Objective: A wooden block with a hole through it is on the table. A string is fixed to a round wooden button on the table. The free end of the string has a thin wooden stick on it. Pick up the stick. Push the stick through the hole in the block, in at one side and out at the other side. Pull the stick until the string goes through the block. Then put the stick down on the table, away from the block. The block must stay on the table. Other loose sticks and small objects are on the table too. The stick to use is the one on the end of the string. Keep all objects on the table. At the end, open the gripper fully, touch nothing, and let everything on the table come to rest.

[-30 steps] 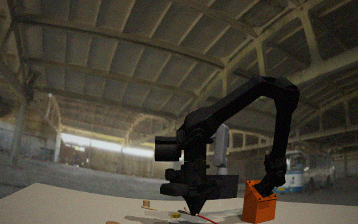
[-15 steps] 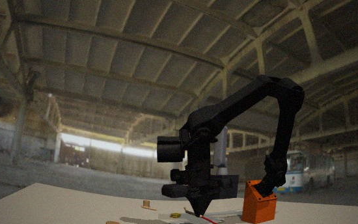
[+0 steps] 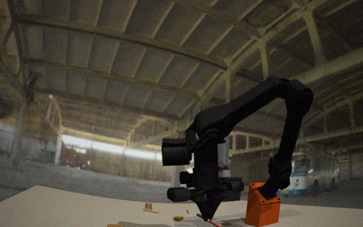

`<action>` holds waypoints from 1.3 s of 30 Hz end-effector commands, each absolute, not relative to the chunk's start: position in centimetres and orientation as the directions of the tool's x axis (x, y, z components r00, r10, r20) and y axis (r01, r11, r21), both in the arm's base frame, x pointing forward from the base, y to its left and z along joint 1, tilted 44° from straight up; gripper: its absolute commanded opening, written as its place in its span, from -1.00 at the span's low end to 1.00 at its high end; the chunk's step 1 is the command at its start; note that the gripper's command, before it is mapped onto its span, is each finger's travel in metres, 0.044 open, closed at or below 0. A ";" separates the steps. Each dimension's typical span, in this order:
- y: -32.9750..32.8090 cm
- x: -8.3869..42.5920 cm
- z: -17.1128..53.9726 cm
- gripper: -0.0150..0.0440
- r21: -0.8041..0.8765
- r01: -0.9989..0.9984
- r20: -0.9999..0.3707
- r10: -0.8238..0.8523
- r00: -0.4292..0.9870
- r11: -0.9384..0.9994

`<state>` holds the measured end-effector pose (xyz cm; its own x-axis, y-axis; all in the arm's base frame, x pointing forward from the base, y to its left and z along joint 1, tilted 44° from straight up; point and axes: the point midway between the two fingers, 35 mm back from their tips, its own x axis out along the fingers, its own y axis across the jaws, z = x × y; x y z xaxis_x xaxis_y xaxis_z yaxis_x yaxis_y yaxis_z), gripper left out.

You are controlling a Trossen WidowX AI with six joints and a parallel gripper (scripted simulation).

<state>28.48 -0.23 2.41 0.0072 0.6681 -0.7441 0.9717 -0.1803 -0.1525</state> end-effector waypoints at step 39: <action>3.9 27.4 6.1 -0.49 -0.495 0.710 -0.756 0.651 -0.067 -0.501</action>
